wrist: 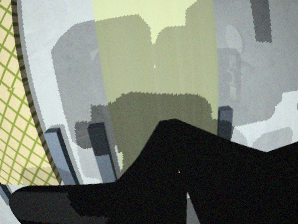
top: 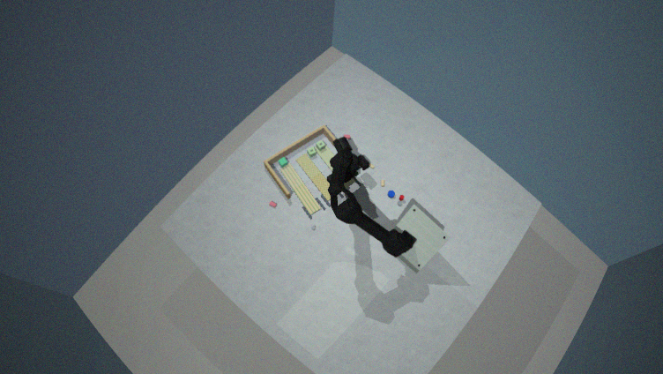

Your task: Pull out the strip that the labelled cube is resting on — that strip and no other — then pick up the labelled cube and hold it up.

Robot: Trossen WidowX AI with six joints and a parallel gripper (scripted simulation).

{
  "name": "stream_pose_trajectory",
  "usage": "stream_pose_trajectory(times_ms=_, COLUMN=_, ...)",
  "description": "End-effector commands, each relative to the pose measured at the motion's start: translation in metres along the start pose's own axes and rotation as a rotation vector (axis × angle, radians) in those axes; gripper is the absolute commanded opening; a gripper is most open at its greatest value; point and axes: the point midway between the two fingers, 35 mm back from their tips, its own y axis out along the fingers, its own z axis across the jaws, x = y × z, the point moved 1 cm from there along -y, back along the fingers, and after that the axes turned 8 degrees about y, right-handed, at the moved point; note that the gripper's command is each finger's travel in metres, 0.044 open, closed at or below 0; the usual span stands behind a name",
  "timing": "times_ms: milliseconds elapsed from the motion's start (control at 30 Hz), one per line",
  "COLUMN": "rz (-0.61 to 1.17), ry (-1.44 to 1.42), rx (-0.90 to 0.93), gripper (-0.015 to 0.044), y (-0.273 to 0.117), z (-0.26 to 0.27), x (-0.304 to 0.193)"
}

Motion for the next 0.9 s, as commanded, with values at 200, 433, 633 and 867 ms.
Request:
stream_pose_trajectory(times_ms=200, rz=0.016, ry=0.006, rx=-0.001, gripper=0.0000, y=0.004, z=-0.003, x=-0.019)
stream_pose_trajectory(times_ms=433, rz=0.016, ry=0.006, rx=-0.001, gripper=0.0000, y=0.004, z=-0.004, x=-0.029)
stream_pose_trajectory(times_ms=633, rz=0.017, ry=0.007, rx=-0.001, gripper=0.0000, y=0.005, z=-0.005, x=-0.038)
stream_pose_trajectory(times_ms=867, rz=0.017, ry=0.007, rx=-0.001, gripper=0.0000, y=0.005, z=-0.007, x=-0.049)
